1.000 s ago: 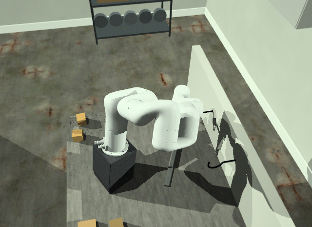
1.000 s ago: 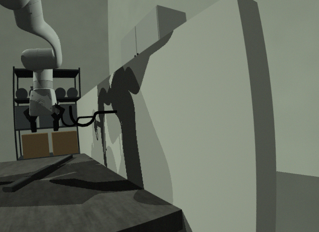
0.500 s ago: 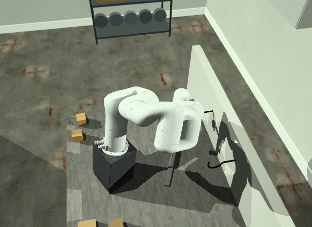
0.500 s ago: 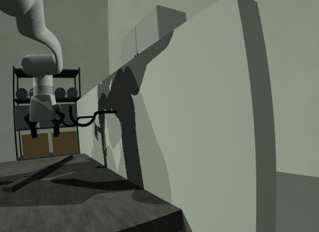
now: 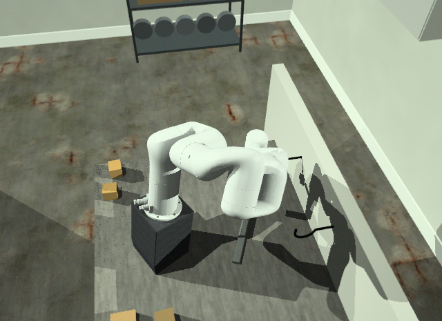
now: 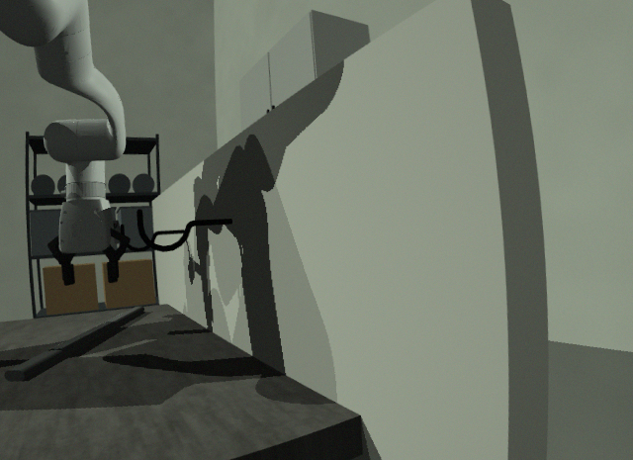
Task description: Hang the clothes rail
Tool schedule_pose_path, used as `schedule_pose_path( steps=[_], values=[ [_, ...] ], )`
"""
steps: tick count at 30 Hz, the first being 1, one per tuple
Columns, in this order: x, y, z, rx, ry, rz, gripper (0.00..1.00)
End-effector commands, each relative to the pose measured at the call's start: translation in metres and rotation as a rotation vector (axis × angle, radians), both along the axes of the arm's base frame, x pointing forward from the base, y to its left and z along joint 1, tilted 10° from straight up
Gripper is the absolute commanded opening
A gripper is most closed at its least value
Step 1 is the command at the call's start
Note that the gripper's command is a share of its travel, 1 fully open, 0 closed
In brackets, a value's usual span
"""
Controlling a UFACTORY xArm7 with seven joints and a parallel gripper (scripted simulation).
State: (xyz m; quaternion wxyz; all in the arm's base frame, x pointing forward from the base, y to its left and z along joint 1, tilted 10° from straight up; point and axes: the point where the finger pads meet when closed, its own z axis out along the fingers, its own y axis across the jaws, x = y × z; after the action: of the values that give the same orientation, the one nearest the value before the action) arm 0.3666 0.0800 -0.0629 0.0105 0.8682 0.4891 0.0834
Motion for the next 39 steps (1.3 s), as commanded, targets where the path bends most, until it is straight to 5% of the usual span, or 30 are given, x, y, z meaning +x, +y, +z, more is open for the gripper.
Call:
schedule_pose_path(
  steps=[1,39],
  values=[
    [0.002,0.001,-0.005,0.0,-0.003,0.001,1.0],
    [0.008,0.003,-0.042,0.001,-0.003,0.001,1.0]
  ],
)
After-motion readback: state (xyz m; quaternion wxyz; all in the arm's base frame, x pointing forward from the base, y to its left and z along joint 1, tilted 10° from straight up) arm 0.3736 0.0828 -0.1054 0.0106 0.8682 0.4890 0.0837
